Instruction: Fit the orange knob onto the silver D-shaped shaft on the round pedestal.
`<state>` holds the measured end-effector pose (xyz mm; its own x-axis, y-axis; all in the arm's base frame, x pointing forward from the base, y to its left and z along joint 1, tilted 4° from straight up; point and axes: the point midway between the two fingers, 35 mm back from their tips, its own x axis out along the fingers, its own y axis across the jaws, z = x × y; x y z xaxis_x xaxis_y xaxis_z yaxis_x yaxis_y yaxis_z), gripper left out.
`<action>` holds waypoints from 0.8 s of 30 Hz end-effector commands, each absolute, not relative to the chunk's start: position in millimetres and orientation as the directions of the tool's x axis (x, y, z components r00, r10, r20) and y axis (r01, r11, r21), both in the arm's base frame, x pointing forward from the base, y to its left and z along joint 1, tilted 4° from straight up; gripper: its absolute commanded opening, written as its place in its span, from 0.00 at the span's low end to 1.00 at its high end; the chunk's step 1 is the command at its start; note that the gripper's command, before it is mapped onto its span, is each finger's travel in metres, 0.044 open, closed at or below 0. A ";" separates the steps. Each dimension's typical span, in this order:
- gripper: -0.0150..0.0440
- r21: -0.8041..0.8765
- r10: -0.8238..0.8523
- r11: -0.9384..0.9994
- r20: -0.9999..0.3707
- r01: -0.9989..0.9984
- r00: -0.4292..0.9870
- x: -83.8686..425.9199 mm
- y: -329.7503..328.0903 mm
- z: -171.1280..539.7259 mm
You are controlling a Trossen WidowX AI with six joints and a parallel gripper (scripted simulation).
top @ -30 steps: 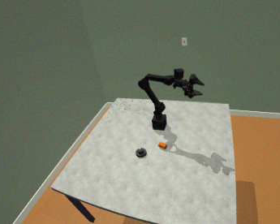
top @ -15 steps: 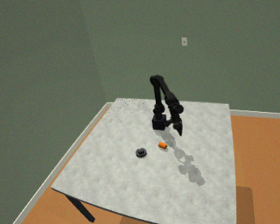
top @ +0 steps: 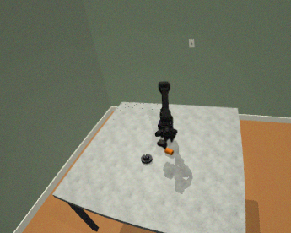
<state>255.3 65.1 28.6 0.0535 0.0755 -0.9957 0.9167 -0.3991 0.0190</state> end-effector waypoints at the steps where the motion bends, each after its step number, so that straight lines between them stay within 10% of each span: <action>1: 1.00 0.008 0.079 -0.409 -0.996 0.912 0.045 256.7 66.7 22.5; 24: 1.00 0.008 0.080 -0.409 -0.996 0.912 0.044 259.5 71.0 -23.7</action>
<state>260.6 69.9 -18.6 0.0492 0.0754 -0.9959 0.9143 -0.4047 0.0145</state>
